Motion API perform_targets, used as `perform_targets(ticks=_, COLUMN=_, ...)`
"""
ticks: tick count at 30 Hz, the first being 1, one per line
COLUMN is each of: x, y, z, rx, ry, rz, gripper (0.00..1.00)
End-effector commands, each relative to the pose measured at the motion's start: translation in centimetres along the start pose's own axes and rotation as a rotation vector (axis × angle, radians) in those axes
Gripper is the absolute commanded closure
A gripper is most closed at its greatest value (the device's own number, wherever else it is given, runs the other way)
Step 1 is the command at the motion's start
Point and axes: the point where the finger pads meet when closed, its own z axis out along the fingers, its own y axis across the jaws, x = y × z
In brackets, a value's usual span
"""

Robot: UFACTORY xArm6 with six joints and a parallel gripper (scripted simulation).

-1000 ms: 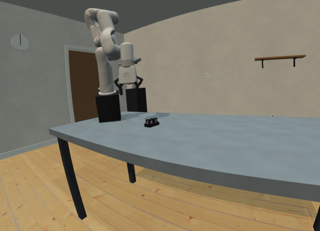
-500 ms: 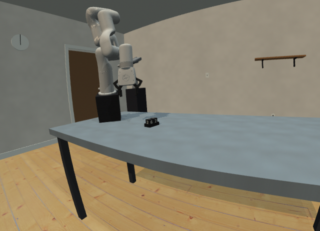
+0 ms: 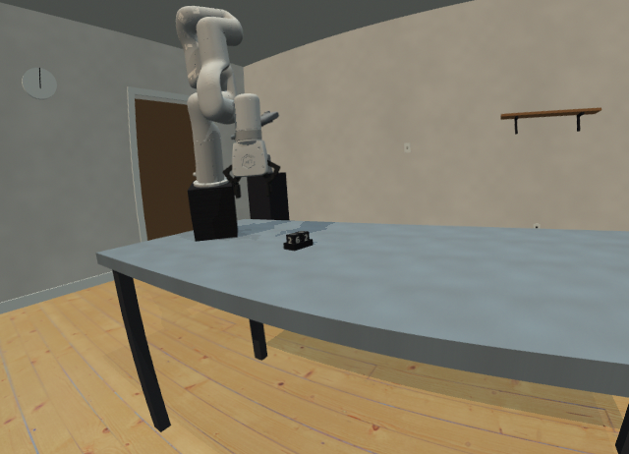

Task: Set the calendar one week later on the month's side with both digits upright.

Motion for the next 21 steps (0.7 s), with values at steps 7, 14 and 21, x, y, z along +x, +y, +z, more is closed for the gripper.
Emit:
perform_targets(ticks=7, x=-0.2, y=0.1, z=1.6, rx=-0.002, ry=-0.028, rz=0.001, gripper=0.0)
perform_targets(ticks=14, x=-0.3, y=0.1, z=2.0, rx=-0.002, ry=-0.028, rz=0.001, gripper=0.0)
perform_targets(ticks=21, x=-0.3, y=0.1, z=2.1, rx=-0.002, ry=-0.028, rz=0.001, gripper=0.0)
